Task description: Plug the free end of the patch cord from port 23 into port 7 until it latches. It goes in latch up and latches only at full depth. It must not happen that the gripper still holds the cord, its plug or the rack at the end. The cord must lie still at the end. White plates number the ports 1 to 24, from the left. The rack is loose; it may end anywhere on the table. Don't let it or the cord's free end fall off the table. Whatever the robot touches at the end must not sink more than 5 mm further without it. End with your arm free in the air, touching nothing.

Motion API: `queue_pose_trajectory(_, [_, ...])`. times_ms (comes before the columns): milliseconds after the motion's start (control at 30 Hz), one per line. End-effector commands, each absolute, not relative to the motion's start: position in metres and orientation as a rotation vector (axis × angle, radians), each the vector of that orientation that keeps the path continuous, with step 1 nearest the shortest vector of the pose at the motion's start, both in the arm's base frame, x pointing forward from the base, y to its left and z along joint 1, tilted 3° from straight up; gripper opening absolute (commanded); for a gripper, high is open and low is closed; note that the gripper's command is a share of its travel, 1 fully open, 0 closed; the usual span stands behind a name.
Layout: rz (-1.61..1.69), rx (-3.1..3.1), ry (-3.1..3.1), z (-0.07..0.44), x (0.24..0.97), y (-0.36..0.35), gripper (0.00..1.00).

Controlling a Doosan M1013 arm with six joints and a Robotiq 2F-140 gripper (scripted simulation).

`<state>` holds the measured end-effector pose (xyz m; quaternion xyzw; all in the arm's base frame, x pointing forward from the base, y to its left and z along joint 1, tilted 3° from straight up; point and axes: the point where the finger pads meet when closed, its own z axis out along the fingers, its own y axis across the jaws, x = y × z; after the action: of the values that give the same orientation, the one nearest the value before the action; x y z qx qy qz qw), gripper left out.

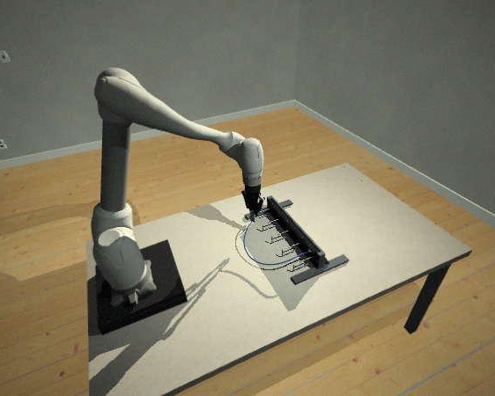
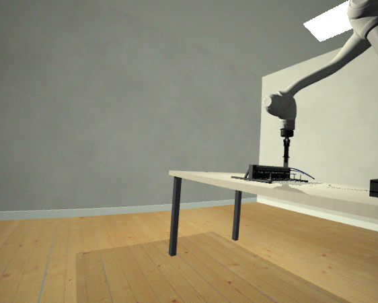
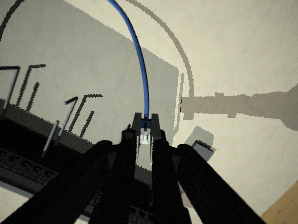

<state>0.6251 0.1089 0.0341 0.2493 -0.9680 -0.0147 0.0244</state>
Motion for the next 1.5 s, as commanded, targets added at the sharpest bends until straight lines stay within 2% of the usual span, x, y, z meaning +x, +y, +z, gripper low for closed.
queue_pose_trajectory(0, [-0.04, 0.672, -3.017, 0.036, 0.633, 0.107, 0.0])
queue_pose_trajectory(633, [-0.03, 0.24, -3.077, 0.042, 0.67, 0.1, 0.0])
queue_pose_trajectory(1467, [-0.025, 0.074, -3.085, 0.044, 0.684, 0.097, 0.0])
